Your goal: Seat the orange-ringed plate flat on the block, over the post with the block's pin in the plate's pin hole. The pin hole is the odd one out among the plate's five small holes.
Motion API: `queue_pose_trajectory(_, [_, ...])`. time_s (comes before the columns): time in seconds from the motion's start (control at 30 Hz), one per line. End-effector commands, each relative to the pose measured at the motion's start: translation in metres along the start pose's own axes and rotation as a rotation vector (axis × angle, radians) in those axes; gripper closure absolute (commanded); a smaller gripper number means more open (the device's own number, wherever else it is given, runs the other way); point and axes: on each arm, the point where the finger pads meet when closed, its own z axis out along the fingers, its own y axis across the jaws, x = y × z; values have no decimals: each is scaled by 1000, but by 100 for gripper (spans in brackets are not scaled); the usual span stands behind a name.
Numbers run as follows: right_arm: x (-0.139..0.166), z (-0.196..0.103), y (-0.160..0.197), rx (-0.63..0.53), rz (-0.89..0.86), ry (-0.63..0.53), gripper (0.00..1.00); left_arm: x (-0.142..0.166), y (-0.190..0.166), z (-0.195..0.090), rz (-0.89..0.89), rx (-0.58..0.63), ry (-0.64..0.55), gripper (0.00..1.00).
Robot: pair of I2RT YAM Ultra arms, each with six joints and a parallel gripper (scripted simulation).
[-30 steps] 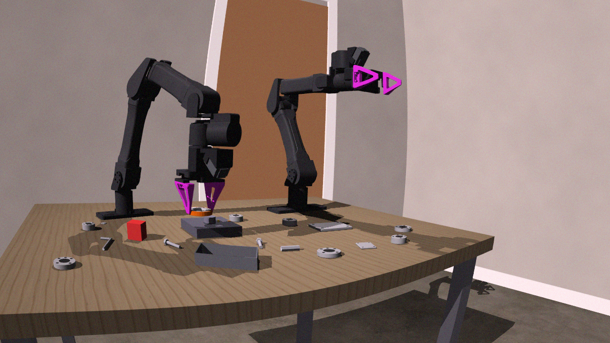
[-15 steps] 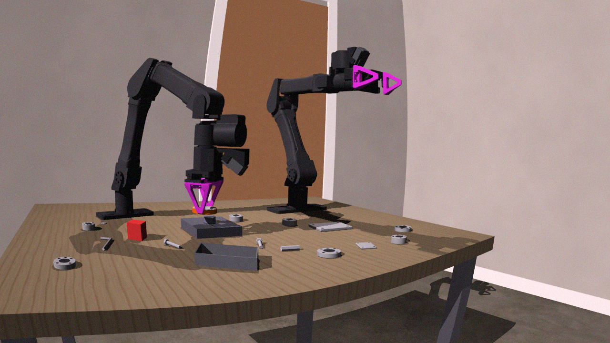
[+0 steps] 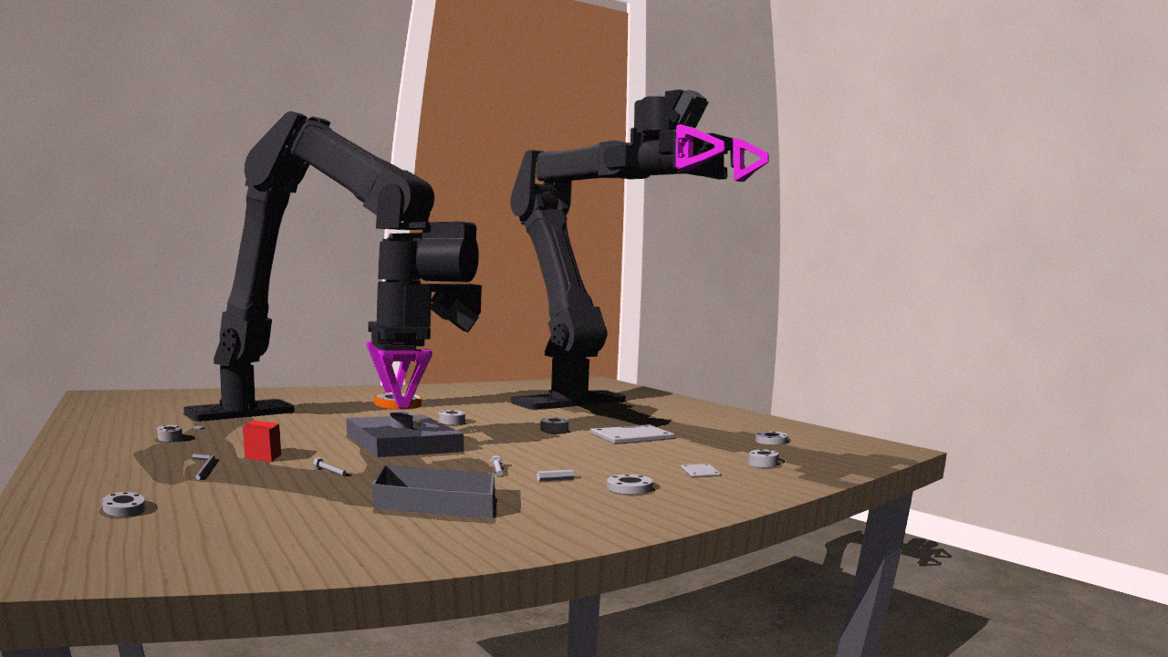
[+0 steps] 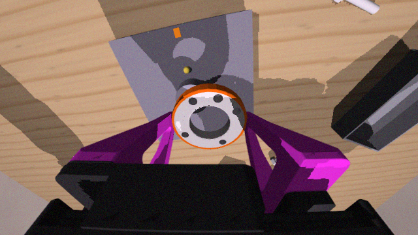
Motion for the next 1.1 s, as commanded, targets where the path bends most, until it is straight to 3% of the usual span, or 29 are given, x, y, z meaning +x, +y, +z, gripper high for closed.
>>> queue_pose_trajectory(0.0, [-7, -10, 3, 28, -185, -48, 100, -17, 4, -3, 5, -9, -31, 0])
queue_pose_trajectory(0.37, [-11, -11, 17, 32, -526, -40, 100, -17, 4, -3, 5, -9, -31, 0])
queue_pose_trajectory(0.6, [-14, -17, 16, 30, -455, -43, 100, -17, 4, -3, 5, -9, -31, 0])
queue_pose_trajectory(0.73, [-15, 8, 19, -4, -451, -14, 100, -17, 4, -3, 5, -9, -31, 0])
queue_pose_trajectory(1.07, [-9, 15, 17, 5, -434, -5, 100, -17, 4, -3, 5, -9, -31, 0])
